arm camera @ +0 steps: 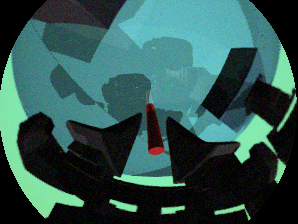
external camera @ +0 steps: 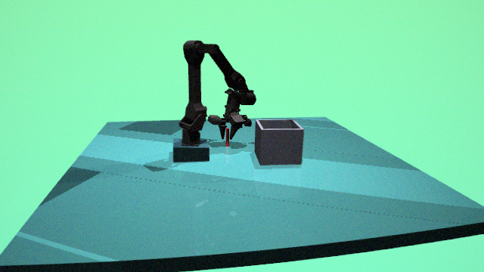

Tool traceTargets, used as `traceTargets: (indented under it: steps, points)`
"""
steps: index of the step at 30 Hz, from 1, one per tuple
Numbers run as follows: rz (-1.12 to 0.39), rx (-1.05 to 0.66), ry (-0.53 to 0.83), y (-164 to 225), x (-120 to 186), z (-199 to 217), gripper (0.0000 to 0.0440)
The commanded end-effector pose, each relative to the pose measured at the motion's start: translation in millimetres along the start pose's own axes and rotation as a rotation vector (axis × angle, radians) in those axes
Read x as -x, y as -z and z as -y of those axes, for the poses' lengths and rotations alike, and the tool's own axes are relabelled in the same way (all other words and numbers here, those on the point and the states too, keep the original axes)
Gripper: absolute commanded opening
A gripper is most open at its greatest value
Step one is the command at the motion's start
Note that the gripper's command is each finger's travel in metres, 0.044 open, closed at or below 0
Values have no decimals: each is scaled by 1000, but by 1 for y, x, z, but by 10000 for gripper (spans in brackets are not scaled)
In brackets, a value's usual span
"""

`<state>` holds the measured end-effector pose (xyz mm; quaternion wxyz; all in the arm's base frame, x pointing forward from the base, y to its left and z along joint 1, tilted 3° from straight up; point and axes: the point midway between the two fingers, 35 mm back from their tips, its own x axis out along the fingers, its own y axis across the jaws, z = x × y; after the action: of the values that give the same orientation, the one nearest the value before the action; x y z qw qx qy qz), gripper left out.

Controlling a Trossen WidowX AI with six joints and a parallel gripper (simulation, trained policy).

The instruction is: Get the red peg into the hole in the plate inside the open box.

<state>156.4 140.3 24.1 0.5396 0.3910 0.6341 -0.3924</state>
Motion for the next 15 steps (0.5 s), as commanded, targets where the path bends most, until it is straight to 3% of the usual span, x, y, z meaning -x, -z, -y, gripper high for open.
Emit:
traceTargets:
  steps: [1, 5, 15]
  points:
    - [0, 13, -3, 1, -3, -4, 91]
    - [-14, 25, -22, 3, -1, -9, 22]
    - [-85, 10, -125, 16, 27, -25, 0]
